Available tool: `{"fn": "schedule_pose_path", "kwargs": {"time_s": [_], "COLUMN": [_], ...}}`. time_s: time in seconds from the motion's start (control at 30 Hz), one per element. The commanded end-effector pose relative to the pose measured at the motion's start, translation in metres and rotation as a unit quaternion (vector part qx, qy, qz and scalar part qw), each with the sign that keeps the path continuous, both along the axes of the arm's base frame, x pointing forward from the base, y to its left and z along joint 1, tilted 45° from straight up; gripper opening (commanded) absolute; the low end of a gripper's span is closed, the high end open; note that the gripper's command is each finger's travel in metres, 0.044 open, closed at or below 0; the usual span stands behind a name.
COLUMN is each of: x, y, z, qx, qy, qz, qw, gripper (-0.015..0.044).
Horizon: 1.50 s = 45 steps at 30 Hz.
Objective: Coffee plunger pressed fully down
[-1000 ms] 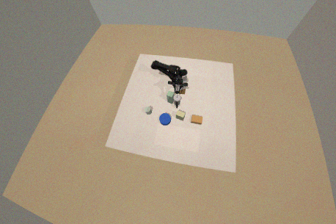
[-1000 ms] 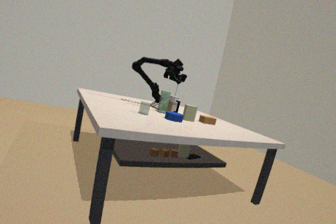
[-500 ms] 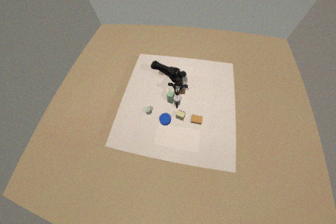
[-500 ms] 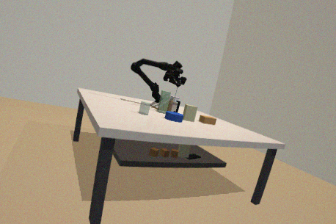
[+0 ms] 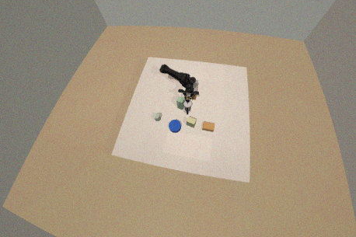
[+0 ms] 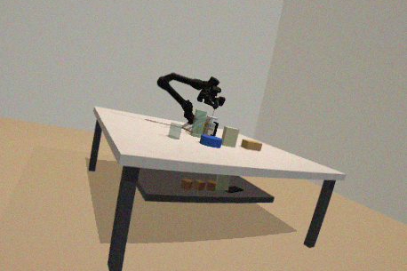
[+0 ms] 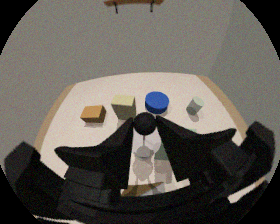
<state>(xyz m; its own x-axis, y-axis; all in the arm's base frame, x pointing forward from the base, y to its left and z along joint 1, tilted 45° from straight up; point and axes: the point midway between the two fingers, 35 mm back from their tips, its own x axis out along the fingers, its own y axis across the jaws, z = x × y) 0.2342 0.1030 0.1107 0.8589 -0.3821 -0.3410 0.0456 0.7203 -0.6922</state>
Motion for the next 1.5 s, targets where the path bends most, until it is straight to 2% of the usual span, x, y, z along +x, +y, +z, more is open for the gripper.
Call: {"fn": "schedule_pose_path", "kwargs": {"time_s": [0.0,0.47,1.47], "x": [-0.002,0.001,0.009], "y": [-0.012,-0.028,-0.027], "z": [-0.015,-0.028,-0.026], "qx": [-0.002,-0.004,-0.004], "qy": [0.016,0.012,0.011], "qz": [-0.003,-0.002,-0.002], "qw": [1.000,1.000,1.000], "gripper": [0.0124,0.0124,0.0124]}}
